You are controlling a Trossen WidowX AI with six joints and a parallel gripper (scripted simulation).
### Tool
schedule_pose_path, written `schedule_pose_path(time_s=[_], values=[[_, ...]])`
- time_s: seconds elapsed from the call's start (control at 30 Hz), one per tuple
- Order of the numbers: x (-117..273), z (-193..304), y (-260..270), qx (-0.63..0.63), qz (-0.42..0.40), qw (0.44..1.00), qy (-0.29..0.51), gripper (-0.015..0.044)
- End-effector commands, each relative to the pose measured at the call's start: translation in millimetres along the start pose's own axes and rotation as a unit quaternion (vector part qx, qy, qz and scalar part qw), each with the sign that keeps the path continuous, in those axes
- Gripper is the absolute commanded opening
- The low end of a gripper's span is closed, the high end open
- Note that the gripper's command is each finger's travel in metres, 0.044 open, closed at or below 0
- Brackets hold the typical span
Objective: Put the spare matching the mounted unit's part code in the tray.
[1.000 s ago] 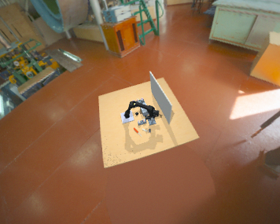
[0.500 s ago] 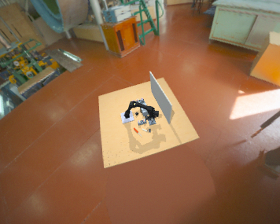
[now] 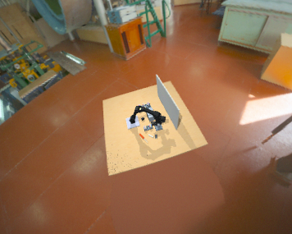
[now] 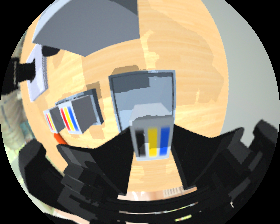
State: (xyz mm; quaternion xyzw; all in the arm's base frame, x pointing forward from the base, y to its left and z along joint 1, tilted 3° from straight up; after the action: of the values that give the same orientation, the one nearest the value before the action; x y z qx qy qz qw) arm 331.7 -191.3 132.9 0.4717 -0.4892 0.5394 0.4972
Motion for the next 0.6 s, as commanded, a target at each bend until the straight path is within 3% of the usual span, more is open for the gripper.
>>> schedule_pose_path(time_s=[0.0, 0.57], values=[[-5.7, -1.5, 1.6, 0.002, -0.003, 1.000, -0.005, 0.0000], [-16.8, -3.2, 4.3, 0.002, -0.003, 1.000, -0.005, 0.0000]])
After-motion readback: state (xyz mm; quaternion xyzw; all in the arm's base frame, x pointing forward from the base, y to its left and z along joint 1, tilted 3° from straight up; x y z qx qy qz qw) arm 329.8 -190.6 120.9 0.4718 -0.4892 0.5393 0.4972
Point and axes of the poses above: the point midway between the two fingers, 35 mm back from their tips, its own x axis back along the fingers, its own y axis across the jaws, z = x × y, the point moved 5 cm from there along x, back along the fingers, and after that the axes turned 4 degrees about x, right-handed, at the moved point
